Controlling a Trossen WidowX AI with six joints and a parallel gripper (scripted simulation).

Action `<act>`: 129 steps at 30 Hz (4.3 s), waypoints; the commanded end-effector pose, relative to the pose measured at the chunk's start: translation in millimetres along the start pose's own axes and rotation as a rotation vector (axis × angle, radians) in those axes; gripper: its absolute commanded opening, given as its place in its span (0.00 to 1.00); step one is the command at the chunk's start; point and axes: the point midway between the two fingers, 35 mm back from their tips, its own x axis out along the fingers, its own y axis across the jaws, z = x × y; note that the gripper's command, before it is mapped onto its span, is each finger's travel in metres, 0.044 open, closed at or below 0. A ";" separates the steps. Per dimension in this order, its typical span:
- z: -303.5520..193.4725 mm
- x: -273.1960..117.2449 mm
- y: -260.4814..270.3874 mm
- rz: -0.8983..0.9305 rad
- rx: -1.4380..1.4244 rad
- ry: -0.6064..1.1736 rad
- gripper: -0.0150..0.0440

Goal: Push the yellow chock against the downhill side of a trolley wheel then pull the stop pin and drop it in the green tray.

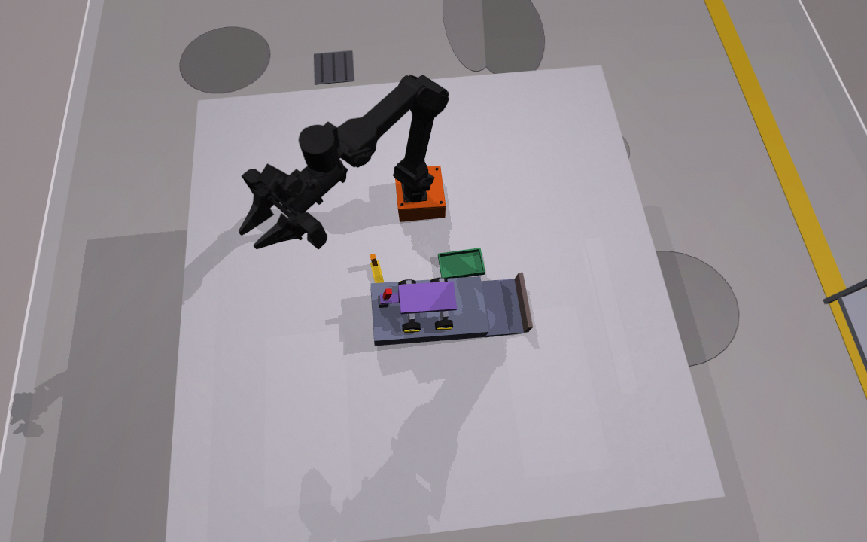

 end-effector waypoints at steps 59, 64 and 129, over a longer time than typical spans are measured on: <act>-368.7 -195.7 -33.8 1.915 -1.955 0.664 0.58; -386.1 -195.5 -35.6 1.915 -1.955 0.664 0.58; -455.1 -196.6 -42.8 1.912 -1.964 0.660 0.25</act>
